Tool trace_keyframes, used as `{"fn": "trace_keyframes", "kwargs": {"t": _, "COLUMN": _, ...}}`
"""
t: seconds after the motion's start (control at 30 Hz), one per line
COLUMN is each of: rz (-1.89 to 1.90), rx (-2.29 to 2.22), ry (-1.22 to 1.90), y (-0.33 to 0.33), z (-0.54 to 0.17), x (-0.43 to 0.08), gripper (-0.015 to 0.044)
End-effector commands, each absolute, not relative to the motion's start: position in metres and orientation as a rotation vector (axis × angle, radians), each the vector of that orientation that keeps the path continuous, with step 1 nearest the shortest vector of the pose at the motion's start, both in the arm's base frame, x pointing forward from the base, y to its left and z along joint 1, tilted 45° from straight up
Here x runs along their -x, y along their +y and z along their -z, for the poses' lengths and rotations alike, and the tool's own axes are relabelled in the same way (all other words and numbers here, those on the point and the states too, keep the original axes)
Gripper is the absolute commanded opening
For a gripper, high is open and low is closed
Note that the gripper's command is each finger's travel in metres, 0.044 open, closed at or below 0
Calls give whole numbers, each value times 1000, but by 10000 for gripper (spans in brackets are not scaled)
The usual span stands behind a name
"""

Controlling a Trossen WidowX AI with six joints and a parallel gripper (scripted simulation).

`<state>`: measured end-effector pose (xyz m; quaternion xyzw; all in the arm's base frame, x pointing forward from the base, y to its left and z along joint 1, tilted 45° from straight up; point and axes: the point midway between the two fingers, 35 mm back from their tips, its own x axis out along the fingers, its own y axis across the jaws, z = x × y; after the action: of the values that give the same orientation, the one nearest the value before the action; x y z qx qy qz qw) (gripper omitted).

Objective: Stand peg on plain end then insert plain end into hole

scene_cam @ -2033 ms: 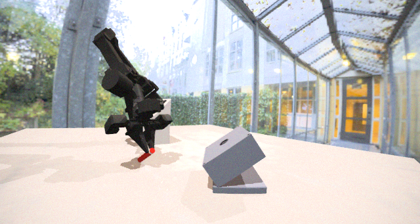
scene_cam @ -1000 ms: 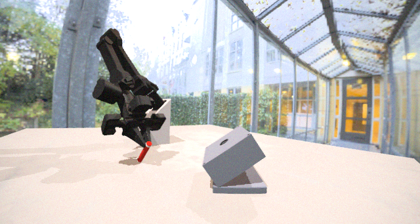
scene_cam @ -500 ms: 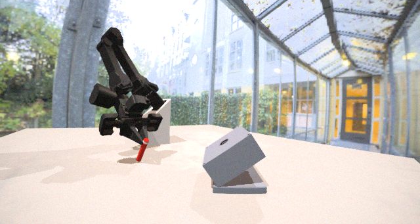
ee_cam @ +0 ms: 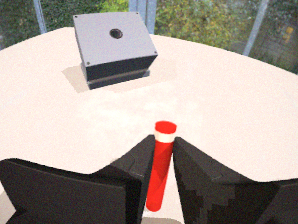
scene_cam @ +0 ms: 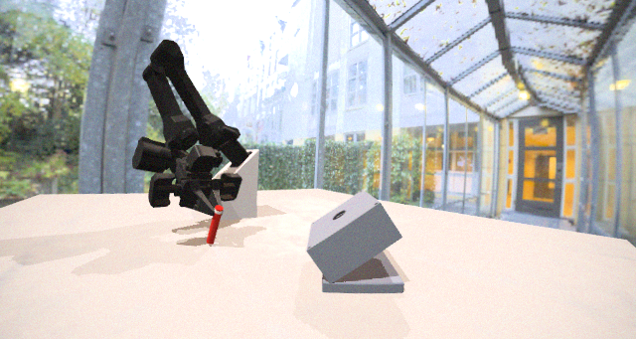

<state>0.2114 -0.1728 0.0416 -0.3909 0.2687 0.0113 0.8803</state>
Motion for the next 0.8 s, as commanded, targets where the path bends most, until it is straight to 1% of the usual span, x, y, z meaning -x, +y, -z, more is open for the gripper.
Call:
{"fn": "trace_keyframes", "kwargs": {"t": 0.0, "rz": -40, "rx": 810, "ry": 534, "y": -173, "z": -40, "x": -209, "gripper": 49}}
{"fn": "trace_keyframes", "kwargs": {"t": 0.77, "rz": -121, "rx": 795, "ry": 346, "y": -176, "z": -41, "x": -194, "gripper": 49}}
